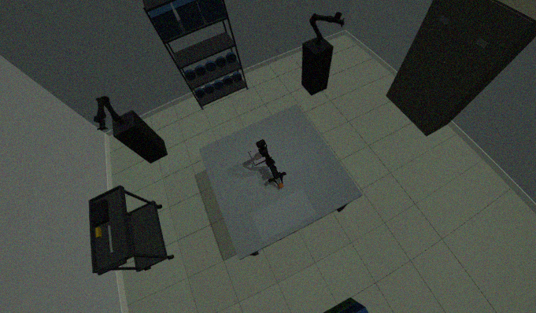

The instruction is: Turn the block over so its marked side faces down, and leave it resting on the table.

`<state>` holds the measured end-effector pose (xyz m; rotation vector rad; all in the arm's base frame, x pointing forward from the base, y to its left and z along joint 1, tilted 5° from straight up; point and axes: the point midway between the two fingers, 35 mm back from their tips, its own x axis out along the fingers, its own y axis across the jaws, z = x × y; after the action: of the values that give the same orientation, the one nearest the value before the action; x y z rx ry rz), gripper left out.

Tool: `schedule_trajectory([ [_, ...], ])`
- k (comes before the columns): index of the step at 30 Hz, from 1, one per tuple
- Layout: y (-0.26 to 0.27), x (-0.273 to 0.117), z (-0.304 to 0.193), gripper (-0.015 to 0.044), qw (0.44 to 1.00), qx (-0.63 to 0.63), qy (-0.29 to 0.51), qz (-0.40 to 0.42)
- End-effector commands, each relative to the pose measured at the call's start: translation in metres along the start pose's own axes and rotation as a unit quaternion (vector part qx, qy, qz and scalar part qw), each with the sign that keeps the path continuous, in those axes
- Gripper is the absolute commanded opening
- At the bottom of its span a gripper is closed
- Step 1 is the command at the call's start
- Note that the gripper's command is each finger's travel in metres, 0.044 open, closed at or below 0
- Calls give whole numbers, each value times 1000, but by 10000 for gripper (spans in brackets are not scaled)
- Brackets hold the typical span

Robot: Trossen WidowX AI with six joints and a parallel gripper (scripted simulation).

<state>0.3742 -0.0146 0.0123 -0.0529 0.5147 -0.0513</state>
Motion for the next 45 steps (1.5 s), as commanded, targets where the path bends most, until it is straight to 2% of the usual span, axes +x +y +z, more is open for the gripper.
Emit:
schedule_trajectory([
  [1, 1, 0, -1, 0, 1000, -2, 0, 2],
  [4, 1, 0, -1, 0, 1000, -2, 0, 2],
  [21, 1, 0, -1, 440, 1000, -2, 0, 2],
  [45, 1, 0, -1, 440, 1000, -2, 0, 2],
])
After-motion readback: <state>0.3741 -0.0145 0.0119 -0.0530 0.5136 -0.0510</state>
